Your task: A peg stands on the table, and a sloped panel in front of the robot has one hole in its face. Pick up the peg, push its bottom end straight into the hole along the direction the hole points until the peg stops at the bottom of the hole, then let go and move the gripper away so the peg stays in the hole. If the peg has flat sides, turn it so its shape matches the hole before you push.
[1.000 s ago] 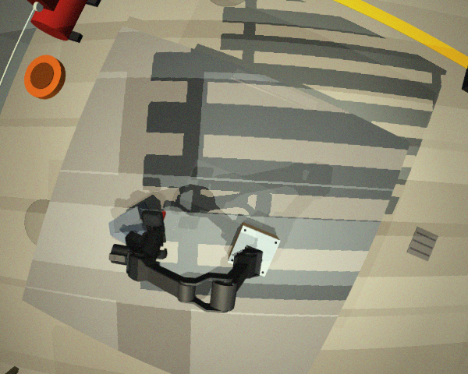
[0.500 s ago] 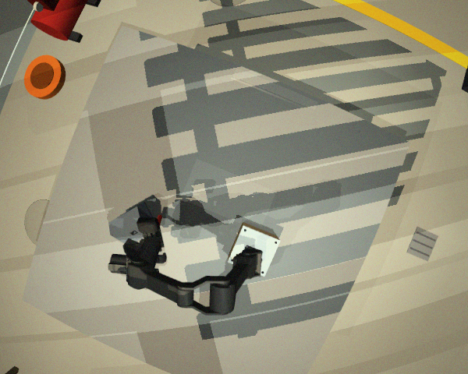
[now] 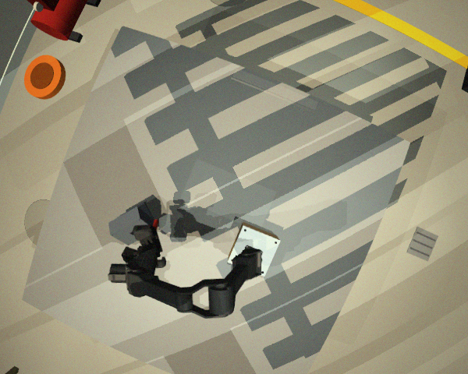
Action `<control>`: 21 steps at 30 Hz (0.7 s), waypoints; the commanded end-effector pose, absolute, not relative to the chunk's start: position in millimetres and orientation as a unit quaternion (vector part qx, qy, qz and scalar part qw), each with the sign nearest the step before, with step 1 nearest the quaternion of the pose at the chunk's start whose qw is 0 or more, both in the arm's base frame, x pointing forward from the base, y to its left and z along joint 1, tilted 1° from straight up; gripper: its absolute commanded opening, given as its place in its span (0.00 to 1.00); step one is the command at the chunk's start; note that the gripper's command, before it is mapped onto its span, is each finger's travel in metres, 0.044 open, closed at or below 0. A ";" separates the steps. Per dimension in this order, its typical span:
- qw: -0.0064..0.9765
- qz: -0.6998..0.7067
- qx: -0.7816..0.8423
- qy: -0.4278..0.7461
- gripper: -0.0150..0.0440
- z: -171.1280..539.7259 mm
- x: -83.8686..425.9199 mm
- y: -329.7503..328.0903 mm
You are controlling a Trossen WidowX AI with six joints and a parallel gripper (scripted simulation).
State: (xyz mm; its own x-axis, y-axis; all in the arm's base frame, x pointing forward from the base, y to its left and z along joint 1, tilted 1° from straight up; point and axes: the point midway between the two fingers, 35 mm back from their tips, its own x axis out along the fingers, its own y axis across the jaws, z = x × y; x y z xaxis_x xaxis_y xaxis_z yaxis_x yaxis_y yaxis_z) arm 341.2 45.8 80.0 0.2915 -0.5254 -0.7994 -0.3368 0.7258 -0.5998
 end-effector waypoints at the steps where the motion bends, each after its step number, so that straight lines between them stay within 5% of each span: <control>1: 0.717 -0.064 -0.376 0.583 0.25 81.6 342.7 51.2; 21: 0.717 -0.053 -0.425 0.550 0.25 85.9 343.0 79.9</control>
